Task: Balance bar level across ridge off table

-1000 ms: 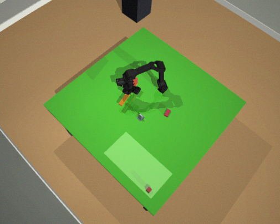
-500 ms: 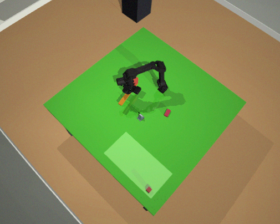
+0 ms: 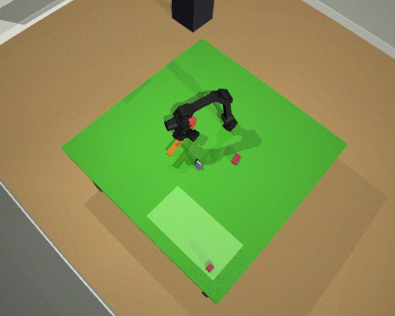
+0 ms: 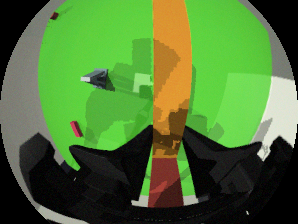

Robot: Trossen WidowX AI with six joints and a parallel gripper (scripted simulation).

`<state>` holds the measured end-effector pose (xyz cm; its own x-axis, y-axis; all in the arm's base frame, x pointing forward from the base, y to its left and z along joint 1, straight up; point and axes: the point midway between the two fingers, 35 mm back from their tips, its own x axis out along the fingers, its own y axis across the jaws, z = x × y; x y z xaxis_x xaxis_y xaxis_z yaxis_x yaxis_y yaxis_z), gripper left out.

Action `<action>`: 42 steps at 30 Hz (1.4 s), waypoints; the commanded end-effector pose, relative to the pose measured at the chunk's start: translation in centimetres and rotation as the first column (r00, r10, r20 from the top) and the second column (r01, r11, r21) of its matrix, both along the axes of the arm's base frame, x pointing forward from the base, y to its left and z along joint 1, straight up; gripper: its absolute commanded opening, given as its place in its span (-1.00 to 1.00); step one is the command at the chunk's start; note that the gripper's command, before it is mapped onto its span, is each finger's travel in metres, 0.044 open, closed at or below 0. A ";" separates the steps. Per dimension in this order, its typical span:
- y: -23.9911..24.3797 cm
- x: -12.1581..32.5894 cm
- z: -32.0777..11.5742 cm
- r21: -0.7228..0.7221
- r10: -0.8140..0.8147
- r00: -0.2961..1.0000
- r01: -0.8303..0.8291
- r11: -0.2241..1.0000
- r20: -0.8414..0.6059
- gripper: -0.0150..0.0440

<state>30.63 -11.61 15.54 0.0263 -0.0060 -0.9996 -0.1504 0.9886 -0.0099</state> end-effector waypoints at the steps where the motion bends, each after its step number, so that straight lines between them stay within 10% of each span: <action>1: 0.9 0.8 0.3 -0.005 -0.019 1.000 0.019 1.000 0.007 -0.49; 42: 14.7 6.6 0.6 0.016 -0.185 0.983 0.185 0.983 0.011 -0.49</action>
<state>37.03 2.29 15.78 0.0294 0.0054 -0.9996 0.0206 0.9998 0.0060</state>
